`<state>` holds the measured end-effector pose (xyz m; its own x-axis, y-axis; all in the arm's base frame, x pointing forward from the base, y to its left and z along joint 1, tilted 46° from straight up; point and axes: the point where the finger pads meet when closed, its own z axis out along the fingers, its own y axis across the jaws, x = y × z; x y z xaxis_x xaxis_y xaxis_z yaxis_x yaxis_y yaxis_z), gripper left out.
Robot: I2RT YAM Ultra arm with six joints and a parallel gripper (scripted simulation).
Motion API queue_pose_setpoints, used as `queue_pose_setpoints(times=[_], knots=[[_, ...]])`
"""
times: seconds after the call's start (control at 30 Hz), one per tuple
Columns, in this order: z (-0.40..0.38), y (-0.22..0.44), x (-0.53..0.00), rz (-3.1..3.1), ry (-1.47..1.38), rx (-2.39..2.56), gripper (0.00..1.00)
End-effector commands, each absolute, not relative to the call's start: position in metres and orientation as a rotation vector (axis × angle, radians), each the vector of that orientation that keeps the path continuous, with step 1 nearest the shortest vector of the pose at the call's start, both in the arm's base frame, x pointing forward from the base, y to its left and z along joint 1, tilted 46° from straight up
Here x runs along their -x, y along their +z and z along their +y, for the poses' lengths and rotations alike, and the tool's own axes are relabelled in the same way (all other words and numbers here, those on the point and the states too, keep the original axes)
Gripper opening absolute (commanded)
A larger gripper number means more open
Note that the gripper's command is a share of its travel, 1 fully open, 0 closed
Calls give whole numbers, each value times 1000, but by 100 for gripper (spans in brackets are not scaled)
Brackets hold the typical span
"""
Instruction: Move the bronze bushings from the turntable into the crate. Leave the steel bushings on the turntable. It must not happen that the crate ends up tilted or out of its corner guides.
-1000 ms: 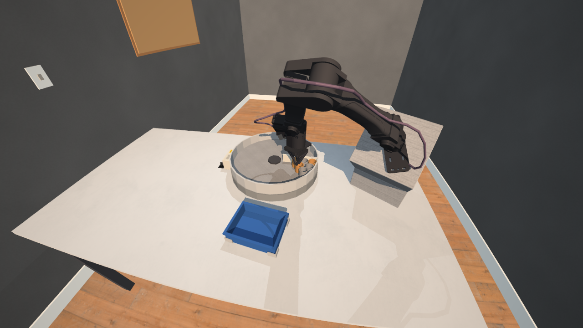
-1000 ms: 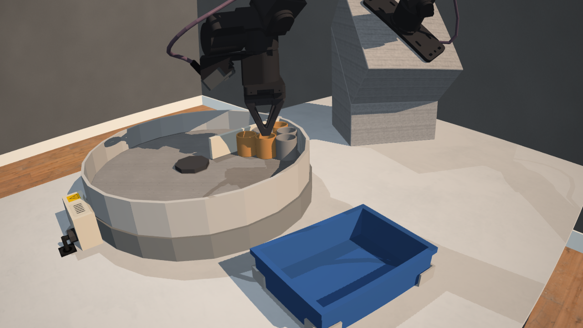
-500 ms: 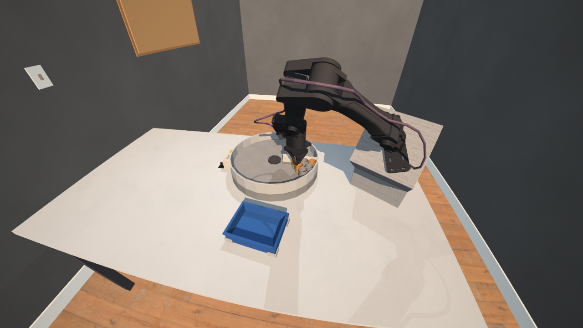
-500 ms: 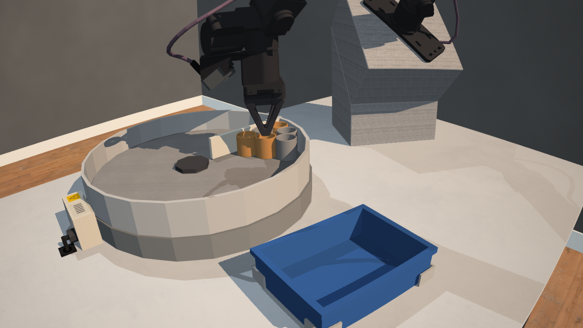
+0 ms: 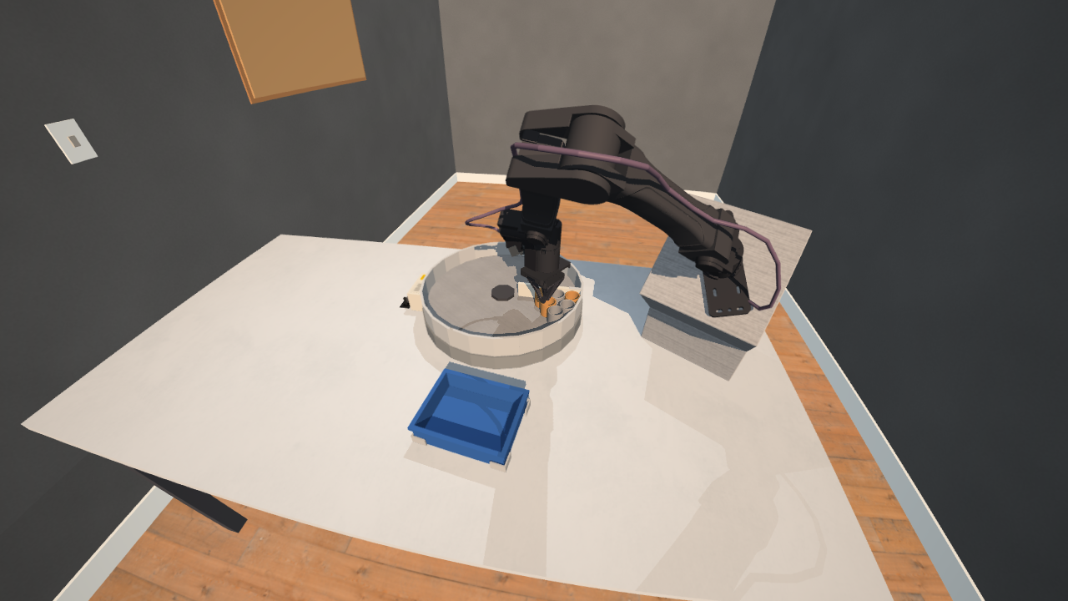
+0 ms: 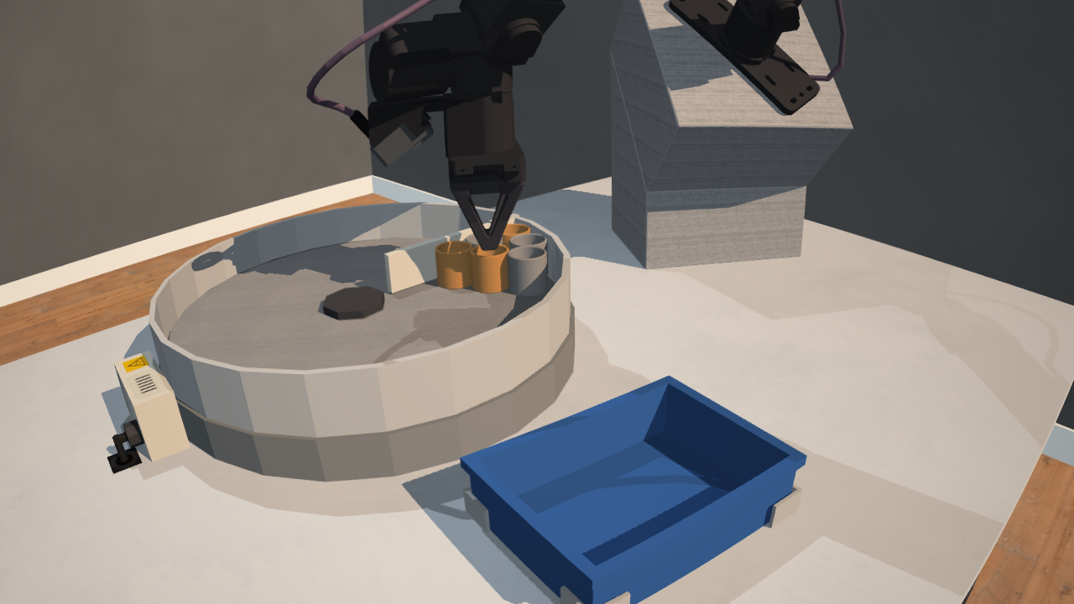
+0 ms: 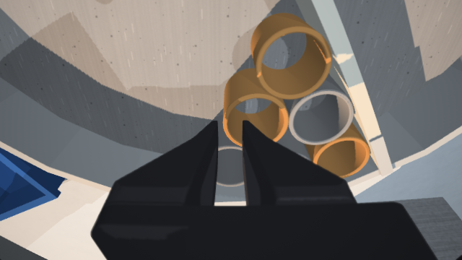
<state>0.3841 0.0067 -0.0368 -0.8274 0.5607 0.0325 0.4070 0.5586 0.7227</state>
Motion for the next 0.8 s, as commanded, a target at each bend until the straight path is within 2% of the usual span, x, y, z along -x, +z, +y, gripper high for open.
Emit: queue_pose_setpoints(times=[0.0,0.77], knots=[[-2,-39,-394,2572,1101,-820,15],[3,-45,-385,2582,1111,-842,15]])
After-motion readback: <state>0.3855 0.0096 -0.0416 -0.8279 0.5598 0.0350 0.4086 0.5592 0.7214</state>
